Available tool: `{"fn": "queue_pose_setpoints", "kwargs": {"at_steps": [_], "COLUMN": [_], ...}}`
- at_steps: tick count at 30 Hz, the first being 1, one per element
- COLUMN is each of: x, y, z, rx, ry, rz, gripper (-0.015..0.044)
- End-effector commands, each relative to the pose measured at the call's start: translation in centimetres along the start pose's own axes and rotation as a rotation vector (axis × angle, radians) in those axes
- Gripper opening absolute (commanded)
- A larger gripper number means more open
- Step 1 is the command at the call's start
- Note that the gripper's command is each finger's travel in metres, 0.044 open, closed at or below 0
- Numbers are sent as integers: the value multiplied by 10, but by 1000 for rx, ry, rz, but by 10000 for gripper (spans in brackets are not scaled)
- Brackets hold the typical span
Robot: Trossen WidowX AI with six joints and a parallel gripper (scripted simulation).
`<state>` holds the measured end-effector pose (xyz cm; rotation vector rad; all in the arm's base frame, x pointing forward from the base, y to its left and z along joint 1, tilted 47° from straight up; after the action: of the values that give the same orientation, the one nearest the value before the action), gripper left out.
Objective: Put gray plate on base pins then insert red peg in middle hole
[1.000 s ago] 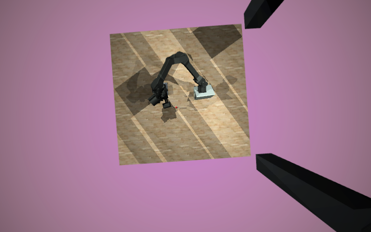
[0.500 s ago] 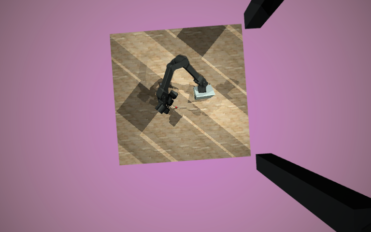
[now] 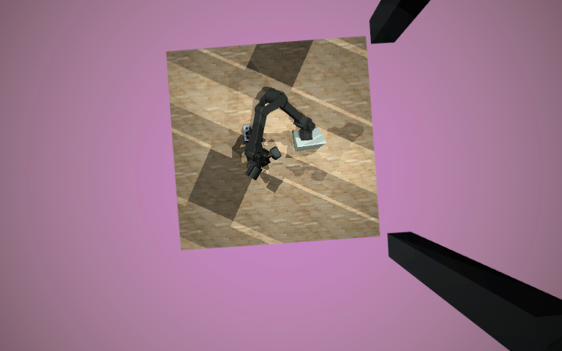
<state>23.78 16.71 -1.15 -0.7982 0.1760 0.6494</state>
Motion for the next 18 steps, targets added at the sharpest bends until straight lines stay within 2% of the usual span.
{"fn": "queue_pose_setpoints", "kwargs": {"at_steps": [1,4,18], "x": [-1,-3,-2], "y": [3,2,2], "z": [-4,-27,-50], "rx": [2,1,1], "ry": [5,5,5], "rz": [-20,-20,-20], "gripper": [440,440,440]}}
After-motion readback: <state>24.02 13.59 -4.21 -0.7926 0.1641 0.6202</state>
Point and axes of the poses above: the point midway between the two fingers, 35 mm back from their tips, its own z axis back along the fingers, its own x axis across the jaws, y = z × x, the point moved 5 cm from there along z, back along the fingers, and after that the axes turned 9 degrees about z, right-handed, at the moved point
